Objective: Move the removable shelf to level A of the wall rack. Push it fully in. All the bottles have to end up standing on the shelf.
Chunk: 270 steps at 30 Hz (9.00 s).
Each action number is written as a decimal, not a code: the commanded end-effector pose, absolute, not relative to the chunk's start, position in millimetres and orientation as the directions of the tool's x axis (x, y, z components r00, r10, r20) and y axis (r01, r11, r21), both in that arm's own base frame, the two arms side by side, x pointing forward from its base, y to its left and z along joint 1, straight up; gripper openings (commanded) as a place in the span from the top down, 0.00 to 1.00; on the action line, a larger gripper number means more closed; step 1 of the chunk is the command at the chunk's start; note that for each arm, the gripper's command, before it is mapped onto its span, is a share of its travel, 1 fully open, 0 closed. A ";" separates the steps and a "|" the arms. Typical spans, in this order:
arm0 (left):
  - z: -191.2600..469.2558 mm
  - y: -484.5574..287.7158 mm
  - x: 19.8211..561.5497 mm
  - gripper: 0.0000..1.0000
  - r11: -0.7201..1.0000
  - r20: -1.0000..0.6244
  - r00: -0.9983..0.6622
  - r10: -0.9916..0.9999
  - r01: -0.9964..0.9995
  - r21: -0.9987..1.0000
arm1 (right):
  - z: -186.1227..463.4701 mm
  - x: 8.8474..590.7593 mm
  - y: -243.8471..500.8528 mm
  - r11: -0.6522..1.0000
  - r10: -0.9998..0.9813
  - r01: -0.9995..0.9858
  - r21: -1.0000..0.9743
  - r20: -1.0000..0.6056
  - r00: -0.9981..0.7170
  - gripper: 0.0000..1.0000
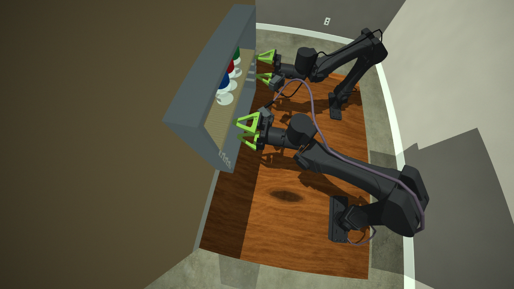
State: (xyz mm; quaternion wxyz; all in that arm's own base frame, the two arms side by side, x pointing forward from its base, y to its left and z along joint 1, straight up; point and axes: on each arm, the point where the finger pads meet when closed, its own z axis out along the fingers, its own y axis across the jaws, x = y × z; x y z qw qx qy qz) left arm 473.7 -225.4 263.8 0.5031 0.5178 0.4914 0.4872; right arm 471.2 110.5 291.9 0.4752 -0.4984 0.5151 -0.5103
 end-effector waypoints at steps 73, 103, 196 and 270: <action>275.0 -228.4 538.5 0.40 0.000 0.000 0.045 0.999 0.000 1.000 | 305.7 534.9 107.5 0.000 -0.999 0.000 -1.000 0.000 -0.048 0.40; 275.0 -228.4 538.5 1.00 0.000 0.000 0.045 0.999 0.000 1.000 | 305.7 534.9 107.5 0.000 -0.999 0.000 -1.000 0.000 -0.048 1.00; 323.3 -228.4 538.5 1.00 0.000 0.000 0.045 0.999 0.000 1.000 | 354.0 534.9 107.5 0.000 -0.999 0.000 -1.000 0.000 -0.048 1.00; 354.2 -227.7 522.0 1.00 0.000 0.000 0.045 0.999 0.000 1.000 | 386.1 518.4 108.3 0.000 -0.999 0.000 -1.000 0.000 -0.048 1.00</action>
